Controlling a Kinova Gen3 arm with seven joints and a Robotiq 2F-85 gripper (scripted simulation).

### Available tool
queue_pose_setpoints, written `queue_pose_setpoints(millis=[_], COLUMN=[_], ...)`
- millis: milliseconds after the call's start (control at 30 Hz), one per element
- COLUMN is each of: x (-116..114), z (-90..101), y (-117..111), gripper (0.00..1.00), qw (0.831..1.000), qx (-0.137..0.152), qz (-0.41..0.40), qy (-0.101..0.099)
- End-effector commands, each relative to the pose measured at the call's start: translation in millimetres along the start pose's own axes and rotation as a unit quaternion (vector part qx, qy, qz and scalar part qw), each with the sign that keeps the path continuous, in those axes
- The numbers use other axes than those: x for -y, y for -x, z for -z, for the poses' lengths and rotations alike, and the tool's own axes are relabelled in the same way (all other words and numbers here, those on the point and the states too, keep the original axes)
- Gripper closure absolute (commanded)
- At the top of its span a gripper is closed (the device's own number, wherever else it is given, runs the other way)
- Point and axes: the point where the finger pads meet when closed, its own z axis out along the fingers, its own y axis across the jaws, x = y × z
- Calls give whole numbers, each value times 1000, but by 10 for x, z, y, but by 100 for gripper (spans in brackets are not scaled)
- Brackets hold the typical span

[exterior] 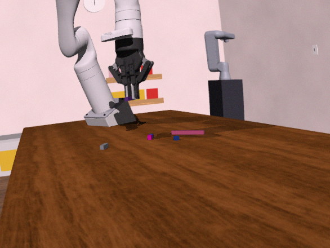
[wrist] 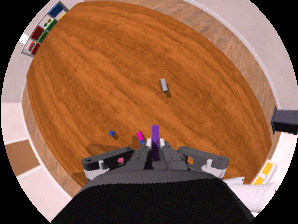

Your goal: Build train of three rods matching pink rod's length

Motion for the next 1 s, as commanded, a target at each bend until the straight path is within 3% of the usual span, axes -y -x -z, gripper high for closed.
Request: queue_pose_setpoints(millis=[0, 367, 967], x=[113, 460, 488], z=[-21, -31, -32], y=[-66, -265, -283], gripper=[95, 95, 95], qw=[1000, 991, 990], qx=[1, 3, 3], qz=[21, 132, 141], qy=[2, 2, 2])
